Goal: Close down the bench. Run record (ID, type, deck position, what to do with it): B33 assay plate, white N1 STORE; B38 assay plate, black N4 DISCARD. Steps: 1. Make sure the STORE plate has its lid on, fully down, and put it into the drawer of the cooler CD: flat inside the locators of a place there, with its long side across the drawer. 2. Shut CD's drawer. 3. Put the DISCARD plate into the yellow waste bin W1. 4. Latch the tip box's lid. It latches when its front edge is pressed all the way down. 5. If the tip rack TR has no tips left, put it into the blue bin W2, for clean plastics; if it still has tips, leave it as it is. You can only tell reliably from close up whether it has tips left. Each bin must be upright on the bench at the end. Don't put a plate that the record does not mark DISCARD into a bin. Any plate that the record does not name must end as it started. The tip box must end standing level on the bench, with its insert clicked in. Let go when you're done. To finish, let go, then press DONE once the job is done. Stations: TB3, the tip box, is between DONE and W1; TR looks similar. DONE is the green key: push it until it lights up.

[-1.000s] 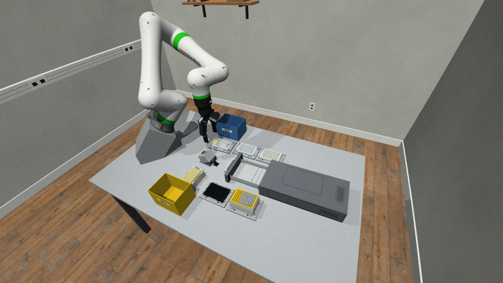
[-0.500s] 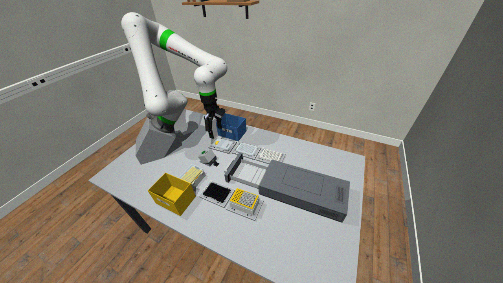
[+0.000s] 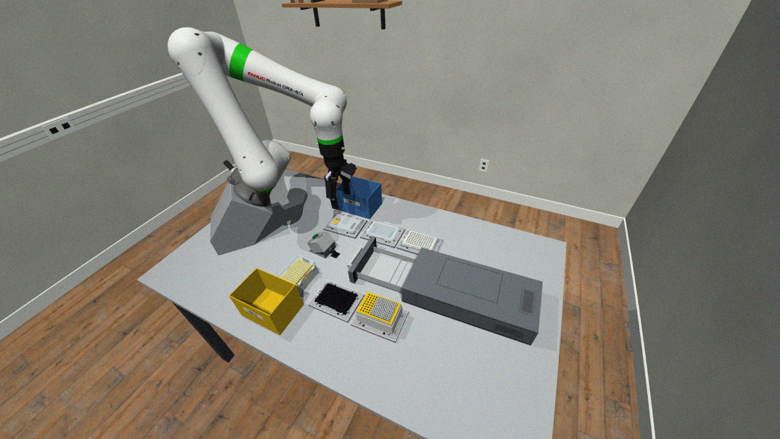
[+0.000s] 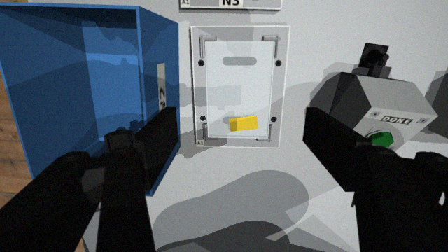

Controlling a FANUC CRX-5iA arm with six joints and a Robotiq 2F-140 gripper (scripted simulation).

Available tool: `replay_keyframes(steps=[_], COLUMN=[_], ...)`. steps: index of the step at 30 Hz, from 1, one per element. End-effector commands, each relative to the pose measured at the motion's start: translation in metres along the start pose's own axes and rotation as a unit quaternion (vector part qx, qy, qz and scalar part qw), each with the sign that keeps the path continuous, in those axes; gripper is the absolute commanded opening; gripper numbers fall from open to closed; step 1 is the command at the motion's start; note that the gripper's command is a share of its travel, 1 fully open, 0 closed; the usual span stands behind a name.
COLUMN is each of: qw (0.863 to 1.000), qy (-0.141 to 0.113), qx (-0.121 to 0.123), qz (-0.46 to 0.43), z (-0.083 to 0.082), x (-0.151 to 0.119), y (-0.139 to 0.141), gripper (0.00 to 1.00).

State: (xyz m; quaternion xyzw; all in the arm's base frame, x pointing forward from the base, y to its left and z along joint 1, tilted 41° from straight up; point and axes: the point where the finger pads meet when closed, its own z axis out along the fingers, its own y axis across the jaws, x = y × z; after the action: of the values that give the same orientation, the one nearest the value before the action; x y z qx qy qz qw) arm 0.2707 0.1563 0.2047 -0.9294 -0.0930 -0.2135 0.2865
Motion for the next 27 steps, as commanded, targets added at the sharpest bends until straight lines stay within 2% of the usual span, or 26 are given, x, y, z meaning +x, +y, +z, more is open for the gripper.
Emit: replay_keyframes(steps=[1,10,27], qw=[1.0,1.0,1.0], qy=[0.007,0.007,0.007], qx=[-0.018,-0.018,-0.018], qz=[0.001,0.001,0.001], z=[0.0,0.004,0.024], x=[-0.001,-0.001,0.0], y=[-0.001,0.0,0.0], gripper=[0.7,0.7,0.7])
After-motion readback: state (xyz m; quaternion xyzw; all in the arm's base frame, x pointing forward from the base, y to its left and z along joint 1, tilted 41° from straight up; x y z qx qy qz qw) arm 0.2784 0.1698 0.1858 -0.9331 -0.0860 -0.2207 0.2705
